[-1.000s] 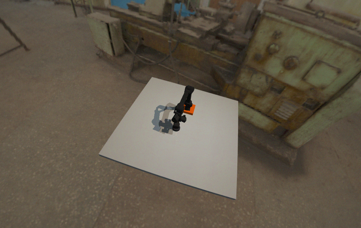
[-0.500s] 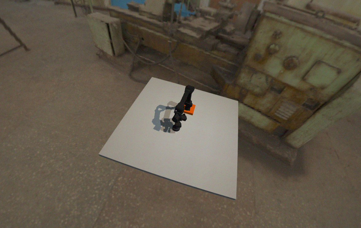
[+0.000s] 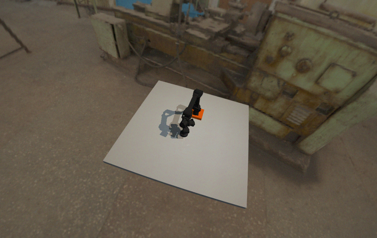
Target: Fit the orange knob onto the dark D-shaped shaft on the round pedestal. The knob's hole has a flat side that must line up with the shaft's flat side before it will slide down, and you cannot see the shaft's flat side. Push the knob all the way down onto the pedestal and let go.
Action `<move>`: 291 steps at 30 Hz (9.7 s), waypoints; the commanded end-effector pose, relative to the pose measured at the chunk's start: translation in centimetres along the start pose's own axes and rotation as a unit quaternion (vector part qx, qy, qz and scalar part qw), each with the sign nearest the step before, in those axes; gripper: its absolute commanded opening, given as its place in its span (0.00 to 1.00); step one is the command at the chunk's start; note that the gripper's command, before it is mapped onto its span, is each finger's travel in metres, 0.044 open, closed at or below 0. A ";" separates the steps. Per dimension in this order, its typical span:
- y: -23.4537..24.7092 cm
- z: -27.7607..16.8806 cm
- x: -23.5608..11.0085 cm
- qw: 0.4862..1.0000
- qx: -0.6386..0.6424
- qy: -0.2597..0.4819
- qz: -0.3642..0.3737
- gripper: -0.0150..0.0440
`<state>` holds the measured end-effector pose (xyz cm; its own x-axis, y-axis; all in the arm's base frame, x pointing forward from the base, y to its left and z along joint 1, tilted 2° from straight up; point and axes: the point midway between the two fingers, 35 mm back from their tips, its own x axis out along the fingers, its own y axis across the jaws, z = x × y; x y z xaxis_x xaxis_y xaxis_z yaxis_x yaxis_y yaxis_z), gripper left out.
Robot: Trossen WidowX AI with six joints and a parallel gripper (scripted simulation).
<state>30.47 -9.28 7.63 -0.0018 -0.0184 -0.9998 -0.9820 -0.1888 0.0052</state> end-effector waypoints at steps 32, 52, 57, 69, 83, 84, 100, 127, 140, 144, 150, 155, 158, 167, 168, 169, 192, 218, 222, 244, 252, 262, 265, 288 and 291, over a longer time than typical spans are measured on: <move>0.2 0.1 -0.2 1.000 -0.001 0.002 -0.002 0.25; -0.4 -0.3 0.1 0.994 -0.106 0.003 -0.002 0.25; -0.4 -0.3 0.1 0.994 -0.106 0.003 -0.002 0.25; -0.2 -0.2 -0.3 0.993 -0.119 0.003 -0.002 0.25; 0.1 0.0 -0.2 0.978 -0.209 0.003 -0.002 0.25; 0.0 0.0 -0.2 0.978 -0.209 0.003 -0.002 0.25; -0.3 -0.2 0.1 0.978 -0.209 0.003 -0.002 0.25; 0.0 0.0 -0.4 0.975 -0.222 0.003 -0.002 0.25; -0.5 -0.3 0.1 0.951 -0.310 0.003 -0.002 0.25; -0.6 -0.3 0.1 0.951 -0.310 0.003 -0.002 0.25; -0.6 -0.3 -0.2 0.951 -0.310 0.003 -0.002 0.25; -0.5 -0.3 -0.4 0.949 -0.315 0.003 -0.002 0.25; -0.4 -0.3 -0.4 0.936 -0.351 0.003 -0.002 0.25; 0.0 0.0 -0.2 0.913 -0.408 0.003 -0.001 0.25; 0.0 0.0 -0.2 0.913 -0.408 0.003 -0.001 0.25; 0.0 0.0 -0.2 0.913 -0.408 0.003 -0.001 0.25; 0.0 -0.1 0.1 0.913 -0.408 0.003 -0.001 0.25; -0.3 -0.2 -0.1 0.996 -0.088 0.003 -0.002 0.25; -0.4 -0.3 -0.1 0.999 0.051 0.002 -0.003 0.25; 0.0 0.0 -0.2 0.700 0.714 0.000 -0.004 0.25; -0.1 0.0 -0.2 0.506 0.863 -0.001 -0.004 0.25; -0.2 -0.2 0.0 0.501 0.865 -0.001 -0.004 0.25; -0.2 -0.2 0.1 0.501 0.865 -0.001 -0.004 0.25; -0.1 0.0 -0.2 0.501 0.865 -0.001 -0.004 0.25; 0.0 0.0 -0.4 0.497 0.868 -0.001 -0.004 0.25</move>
<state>30.37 -9.21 7.73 -0.0006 -0.0179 -0.9998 0.3241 0.9459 -0.0171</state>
